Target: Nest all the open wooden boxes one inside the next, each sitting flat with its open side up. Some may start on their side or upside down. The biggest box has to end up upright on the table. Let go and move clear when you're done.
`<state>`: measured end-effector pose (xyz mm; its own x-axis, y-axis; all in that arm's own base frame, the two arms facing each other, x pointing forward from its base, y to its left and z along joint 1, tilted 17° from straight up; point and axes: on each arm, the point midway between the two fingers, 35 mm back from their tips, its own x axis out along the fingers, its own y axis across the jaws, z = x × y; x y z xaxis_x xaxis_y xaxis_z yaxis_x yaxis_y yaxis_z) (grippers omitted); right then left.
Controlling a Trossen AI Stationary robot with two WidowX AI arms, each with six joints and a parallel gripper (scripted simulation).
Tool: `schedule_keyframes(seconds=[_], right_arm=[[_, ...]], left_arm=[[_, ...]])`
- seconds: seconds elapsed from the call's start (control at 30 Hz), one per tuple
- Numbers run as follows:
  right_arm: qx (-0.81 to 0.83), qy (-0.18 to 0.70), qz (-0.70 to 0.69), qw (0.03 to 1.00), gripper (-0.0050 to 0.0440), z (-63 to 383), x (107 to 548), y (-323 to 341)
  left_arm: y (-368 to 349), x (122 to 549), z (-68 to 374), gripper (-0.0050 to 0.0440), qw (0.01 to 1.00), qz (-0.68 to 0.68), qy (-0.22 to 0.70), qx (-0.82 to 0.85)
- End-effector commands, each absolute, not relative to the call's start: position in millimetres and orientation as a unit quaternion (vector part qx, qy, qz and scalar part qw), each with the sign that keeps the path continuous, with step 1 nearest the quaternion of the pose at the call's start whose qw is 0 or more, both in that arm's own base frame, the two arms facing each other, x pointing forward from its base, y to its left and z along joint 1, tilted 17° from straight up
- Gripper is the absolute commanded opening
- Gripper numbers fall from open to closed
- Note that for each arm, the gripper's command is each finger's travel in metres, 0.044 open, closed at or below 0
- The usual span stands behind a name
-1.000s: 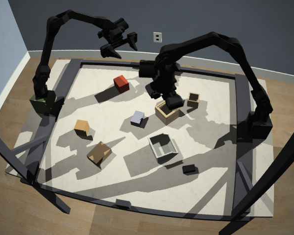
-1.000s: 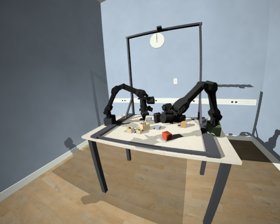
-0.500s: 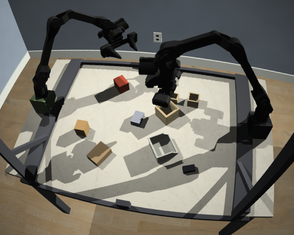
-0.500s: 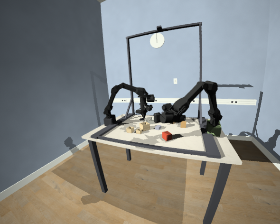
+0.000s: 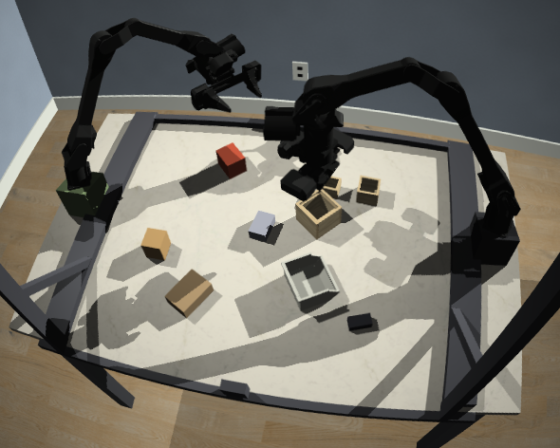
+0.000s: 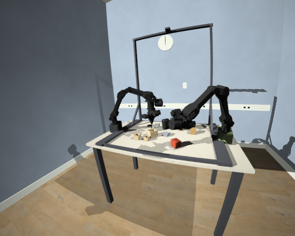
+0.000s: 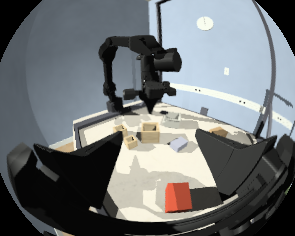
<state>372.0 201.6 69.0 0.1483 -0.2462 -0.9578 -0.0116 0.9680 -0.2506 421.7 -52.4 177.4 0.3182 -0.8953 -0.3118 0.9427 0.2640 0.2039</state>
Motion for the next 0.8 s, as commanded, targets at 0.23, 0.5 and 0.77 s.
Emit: schedule_keyframes(seconds=[0.23, 0.5, 0.77], right_arm=[[-0.102, 0.637, -0.065, 0.761, -0.005, 83.9, 372.7, 188.1], [-0.131, 0.639, -0.041, 0.756, -0.005, 81.0, 368.7, 160.3], [-0.154, 0.641, -0.022, 0.752, -0.005, 77.9, 363.3, 138.8]], left_arm=[[-83.7, 409.5, 169.1, 0.04, 0.783, -0.581, 0.173, 0.141], [-132.8, 373.7, 135.2, 0.04, 0.747, -0.534, 0.384, 0.092], [-157.2, 339.2, 113.8, 0.04, 0.72, -0.447, 0.526, 0.074]])
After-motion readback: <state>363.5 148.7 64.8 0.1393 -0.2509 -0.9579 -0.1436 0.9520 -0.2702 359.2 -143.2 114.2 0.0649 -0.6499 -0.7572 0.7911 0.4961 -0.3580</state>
